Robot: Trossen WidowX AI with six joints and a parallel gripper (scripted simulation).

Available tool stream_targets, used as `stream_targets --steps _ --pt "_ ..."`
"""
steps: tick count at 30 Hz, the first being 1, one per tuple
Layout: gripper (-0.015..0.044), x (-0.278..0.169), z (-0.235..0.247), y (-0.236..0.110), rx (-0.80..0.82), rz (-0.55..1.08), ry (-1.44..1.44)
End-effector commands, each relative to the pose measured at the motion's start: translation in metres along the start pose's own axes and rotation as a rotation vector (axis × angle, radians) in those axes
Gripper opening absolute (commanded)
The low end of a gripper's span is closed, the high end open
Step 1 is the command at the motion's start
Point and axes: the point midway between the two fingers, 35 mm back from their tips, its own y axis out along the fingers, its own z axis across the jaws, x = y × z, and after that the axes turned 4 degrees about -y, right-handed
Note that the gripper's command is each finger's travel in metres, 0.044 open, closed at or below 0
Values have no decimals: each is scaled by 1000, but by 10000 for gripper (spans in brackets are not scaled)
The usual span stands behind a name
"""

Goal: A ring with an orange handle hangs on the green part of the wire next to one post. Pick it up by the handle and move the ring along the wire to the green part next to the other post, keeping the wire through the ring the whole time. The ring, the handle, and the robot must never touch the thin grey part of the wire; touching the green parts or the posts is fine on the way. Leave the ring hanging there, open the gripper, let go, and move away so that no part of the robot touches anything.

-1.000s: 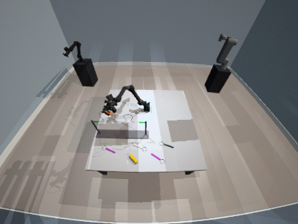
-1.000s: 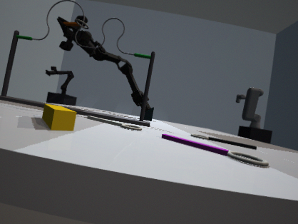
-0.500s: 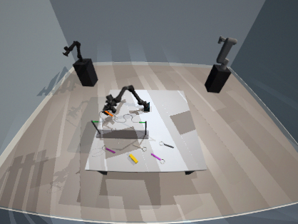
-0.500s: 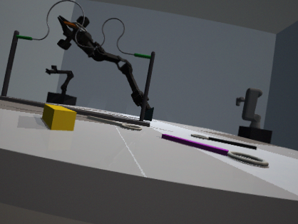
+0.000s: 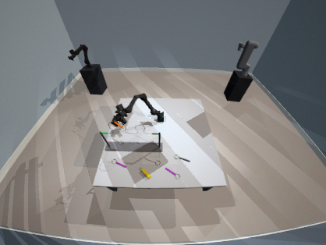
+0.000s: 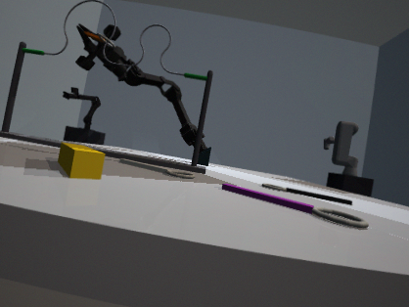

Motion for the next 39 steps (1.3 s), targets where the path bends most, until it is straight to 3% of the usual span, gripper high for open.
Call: stream_targets --steps 1,20,39 --pt "-150 4 9 0 11 -6 36" --pt "-150 20 62 -23 180 108 335" --pt "-150 62 115 -47 398 144 750"
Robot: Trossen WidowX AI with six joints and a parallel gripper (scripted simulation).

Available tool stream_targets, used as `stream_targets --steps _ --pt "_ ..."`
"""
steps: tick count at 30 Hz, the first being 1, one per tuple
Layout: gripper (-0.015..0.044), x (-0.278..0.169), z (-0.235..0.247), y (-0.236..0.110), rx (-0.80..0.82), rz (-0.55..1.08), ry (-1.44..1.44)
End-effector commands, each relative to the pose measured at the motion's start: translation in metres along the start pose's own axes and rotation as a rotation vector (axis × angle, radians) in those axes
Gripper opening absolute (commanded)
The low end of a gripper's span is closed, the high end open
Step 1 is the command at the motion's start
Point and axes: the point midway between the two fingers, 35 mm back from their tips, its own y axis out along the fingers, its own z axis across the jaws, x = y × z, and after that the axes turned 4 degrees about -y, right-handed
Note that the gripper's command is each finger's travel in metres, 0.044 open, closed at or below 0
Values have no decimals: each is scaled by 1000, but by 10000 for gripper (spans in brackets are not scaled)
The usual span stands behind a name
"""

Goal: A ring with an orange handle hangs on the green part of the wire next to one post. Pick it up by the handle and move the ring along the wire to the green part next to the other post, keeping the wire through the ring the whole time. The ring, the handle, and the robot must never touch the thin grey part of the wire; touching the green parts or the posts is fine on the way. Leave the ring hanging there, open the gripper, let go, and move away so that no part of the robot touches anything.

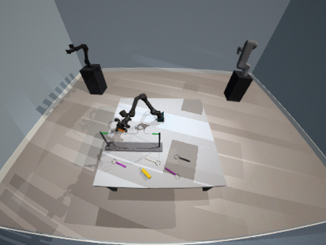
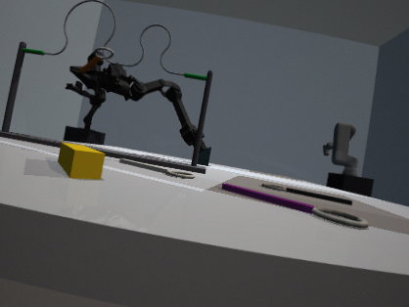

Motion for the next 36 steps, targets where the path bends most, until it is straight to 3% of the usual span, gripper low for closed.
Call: stream_targets --steps 1,36 --pt "-150 1 16 -4 54 13 93" --pt "-150 64 117 -48 468 78 811"
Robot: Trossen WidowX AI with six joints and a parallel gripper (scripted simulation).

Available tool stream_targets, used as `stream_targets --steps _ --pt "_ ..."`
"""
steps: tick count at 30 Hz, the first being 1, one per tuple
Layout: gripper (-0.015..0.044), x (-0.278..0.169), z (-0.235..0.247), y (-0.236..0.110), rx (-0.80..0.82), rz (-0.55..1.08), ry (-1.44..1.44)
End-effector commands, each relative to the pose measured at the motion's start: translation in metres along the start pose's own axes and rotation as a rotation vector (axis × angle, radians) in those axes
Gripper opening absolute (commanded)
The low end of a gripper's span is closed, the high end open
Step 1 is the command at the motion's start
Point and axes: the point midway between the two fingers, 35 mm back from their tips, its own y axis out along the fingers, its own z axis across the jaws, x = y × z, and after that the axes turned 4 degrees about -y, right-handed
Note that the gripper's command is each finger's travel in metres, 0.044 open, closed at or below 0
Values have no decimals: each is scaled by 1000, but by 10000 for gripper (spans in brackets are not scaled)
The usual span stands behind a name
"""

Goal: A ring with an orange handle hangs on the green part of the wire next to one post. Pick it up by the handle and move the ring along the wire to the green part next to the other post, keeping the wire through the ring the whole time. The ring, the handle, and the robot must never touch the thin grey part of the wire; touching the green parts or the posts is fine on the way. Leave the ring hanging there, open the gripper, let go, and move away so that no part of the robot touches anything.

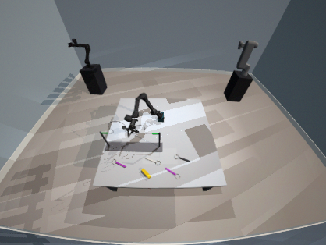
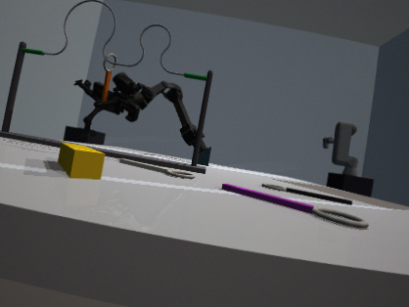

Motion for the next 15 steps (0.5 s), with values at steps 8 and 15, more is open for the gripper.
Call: stream_targets --steps 8,15 --pt "-150 6 30 -9 87 14 164" --pt "-150 10 46 -12 126 19 231"
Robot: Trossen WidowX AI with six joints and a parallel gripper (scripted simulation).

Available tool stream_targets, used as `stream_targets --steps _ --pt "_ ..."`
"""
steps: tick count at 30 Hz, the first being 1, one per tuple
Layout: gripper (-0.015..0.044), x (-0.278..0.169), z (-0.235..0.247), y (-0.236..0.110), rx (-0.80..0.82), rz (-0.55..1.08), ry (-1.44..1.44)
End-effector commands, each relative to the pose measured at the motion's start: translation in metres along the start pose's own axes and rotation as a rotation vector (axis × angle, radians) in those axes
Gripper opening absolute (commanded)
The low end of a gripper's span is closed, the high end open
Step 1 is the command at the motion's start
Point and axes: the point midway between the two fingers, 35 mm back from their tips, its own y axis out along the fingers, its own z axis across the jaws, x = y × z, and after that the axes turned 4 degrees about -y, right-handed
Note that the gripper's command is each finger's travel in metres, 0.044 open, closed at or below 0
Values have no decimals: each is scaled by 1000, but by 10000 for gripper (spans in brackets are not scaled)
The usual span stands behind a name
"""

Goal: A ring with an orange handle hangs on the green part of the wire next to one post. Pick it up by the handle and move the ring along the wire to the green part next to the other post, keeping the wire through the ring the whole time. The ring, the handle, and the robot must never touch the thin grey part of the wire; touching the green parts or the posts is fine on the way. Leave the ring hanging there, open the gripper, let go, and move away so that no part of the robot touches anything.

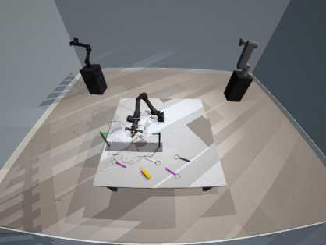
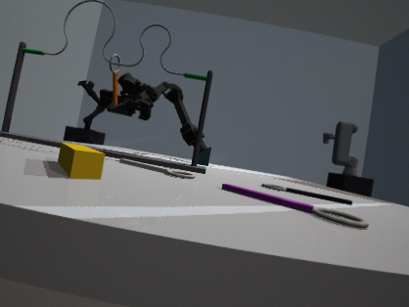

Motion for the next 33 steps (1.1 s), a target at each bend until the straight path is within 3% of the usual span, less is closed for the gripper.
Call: stream_targets --steps 1,33 --pt "-150 1 8 -4 13 3 35" --pt "-150 9 59 -12 103 12 190"
